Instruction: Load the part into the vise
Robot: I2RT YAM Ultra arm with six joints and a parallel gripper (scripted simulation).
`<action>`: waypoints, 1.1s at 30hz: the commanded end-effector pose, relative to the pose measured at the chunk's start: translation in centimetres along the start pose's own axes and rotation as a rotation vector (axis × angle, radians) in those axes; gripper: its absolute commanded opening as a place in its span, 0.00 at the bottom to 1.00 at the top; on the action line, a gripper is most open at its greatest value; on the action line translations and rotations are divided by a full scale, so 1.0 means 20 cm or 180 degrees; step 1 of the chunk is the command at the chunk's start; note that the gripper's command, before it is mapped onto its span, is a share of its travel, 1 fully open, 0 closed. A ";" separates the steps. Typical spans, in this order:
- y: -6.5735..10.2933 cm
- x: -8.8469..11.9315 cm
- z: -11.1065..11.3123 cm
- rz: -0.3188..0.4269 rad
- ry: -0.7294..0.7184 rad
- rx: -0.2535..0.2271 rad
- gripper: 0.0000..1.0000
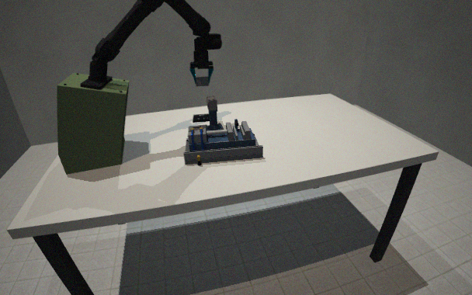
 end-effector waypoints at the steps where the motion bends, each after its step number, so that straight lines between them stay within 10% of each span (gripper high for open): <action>1: 0.16 -0.02 -0.09 -0.0235 0.0070 0.0260 0.00; 33: 0.14 0.37 -0.18 -0.0176 0.0290 0.0226 0.00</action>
Point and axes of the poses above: the point where the finger pads meet when closed, its own y axis back along the fingers, its own z axis across the jaws, x = y × z, the point moved 5 cm from there along y, back along the fingers
